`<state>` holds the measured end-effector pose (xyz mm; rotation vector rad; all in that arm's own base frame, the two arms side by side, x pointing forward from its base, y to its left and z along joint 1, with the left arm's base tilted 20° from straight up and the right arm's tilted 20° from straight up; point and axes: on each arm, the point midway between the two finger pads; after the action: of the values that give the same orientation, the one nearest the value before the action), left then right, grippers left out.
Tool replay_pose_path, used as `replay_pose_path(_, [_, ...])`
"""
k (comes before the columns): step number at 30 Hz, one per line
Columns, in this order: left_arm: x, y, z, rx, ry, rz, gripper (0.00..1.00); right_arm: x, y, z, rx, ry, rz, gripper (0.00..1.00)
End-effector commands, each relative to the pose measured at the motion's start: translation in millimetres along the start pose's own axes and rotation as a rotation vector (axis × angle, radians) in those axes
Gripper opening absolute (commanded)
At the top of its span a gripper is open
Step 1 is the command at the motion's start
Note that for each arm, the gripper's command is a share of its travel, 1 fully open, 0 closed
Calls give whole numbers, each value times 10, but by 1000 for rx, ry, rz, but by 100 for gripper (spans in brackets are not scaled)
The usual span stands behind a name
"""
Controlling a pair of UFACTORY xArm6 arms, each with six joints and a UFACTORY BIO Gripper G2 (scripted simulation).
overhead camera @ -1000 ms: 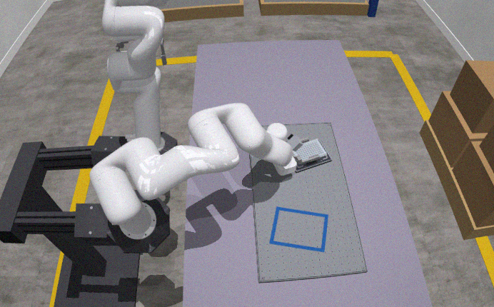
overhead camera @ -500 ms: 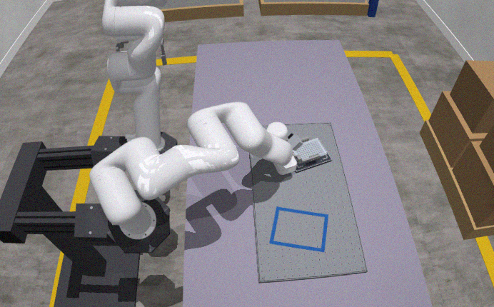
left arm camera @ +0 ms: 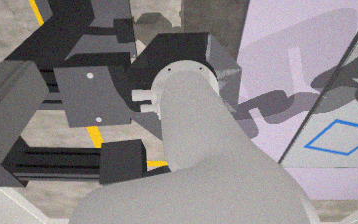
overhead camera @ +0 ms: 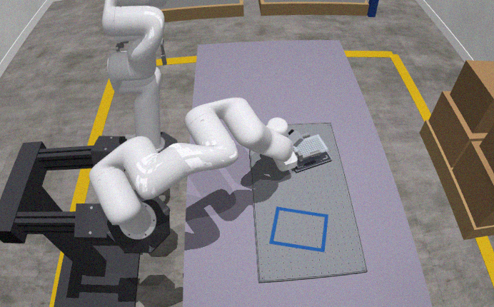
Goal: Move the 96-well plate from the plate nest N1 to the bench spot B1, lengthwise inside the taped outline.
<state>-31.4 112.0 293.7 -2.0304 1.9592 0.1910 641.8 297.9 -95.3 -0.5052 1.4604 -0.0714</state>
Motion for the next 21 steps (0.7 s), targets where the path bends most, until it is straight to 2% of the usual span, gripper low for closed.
replay_pose_path(1, [-5,0,-5,0,-2,0,100,-76,-2,13,1,-4,1,0])
replay_pose_path(21, [-5,0,-5,0,-2,0,100,-376,-13,13,1,-4,1,0])
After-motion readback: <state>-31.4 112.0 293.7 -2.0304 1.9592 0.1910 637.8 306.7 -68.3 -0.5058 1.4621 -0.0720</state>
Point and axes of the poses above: on each arm, the point midway between the two finger pads, its own z axis out along the fingers, its own y axis across the jaws, x = y × z, and after that the axes turned 2 degrees about -z, right-handed
